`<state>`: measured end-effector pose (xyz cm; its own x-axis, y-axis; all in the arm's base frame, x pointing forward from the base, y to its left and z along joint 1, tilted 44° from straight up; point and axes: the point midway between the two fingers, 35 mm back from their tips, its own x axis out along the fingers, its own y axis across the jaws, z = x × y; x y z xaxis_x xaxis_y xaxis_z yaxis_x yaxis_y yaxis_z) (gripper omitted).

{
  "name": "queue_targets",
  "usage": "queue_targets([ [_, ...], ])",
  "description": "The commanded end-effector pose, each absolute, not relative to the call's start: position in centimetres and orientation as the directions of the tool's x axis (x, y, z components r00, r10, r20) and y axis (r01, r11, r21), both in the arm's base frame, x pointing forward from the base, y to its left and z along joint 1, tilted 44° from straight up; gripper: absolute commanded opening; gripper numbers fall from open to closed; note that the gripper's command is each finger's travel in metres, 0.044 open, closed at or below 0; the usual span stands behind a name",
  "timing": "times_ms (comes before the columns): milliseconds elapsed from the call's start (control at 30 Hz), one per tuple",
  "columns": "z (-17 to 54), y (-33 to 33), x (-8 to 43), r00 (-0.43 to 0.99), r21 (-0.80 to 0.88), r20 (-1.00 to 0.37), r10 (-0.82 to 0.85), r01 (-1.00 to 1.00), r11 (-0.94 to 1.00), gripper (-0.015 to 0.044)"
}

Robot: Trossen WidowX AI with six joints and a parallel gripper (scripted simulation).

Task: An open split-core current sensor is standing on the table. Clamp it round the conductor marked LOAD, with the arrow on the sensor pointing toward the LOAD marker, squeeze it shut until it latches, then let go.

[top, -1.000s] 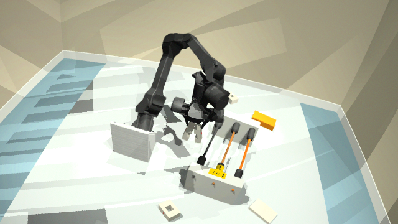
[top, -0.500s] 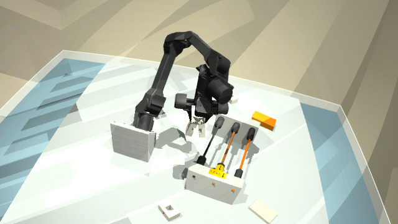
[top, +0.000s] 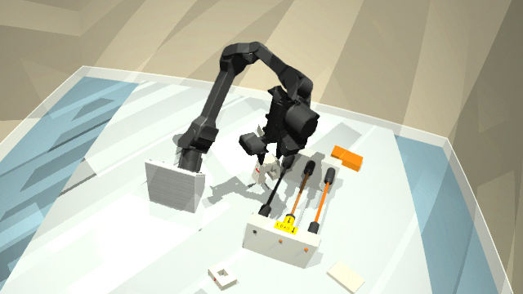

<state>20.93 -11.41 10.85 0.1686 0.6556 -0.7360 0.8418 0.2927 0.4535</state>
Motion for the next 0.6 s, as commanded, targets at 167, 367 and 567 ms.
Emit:
queue_targets([
  [167, 10.8, -12.2, 22.6, 0.171, 0.6, -0.735, 0.656, 0.615, 0.511, 0.0],
  [367, 10.8, -12.6, 23.6, 0.172, 0.656, -0.735, 0.656, 0.426, 0.623, 0.0],
  [567, 10.7, -13.0, 24.7, 0.173, 0.678, -0.735, 0.656, 0.216, 0.703, 0.0],
])
